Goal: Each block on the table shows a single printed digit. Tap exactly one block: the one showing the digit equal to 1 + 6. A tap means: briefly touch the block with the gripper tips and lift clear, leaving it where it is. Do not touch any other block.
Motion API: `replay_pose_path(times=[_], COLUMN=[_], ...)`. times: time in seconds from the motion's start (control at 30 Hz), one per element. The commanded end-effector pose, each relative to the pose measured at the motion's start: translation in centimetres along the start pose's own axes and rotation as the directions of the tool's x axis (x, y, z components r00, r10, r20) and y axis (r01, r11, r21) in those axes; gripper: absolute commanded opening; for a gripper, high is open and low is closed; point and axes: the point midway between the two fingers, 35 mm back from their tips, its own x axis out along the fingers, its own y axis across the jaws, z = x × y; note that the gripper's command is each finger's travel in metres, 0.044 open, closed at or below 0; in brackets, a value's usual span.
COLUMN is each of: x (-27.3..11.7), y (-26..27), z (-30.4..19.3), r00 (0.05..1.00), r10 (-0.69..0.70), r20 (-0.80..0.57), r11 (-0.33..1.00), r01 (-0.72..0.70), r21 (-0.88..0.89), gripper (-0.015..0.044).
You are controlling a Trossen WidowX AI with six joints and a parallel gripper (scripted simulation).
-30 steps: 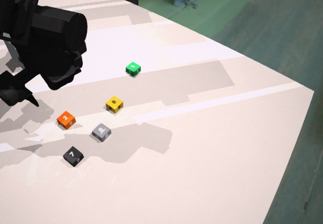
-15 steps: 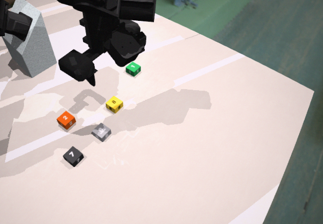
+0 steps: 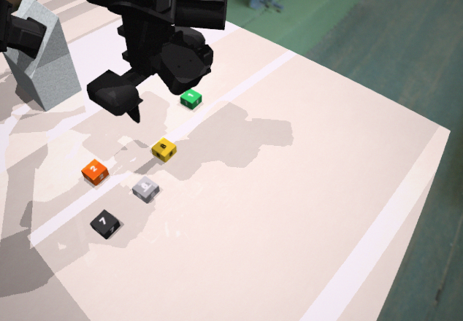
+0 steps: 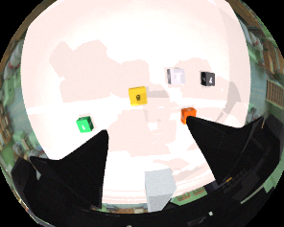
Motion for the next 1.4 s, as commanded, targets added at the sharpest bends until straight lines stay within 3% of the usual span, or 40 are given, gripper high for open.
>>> replay_pose_path(times=[0.0,0.13,0.37,0.47,1.37], x=[-0.1,-0.3,-0.6,-0.4,-0.6], y=[0.1,1.5,12.4,14.5,13.4], z=[0.1,-0.1,-2.5,-3.4,-2.5], r00=[1.0,1.0,1.0,1.0,1.0], r10=[0.006,0.014,0.022,0.017,0.022], r20=[-0.001,-0.001,0.0,0.0,0.001], r11=[1.0,1.0,1.0,1.0,1.0], r01=[-0.006,-0.014,-0.022,-0.017,-0.022], r21=[0.007,0.005,0.005,0.007,0.017], gripper=[0.04,0.04,0.04,0.04,0.04])
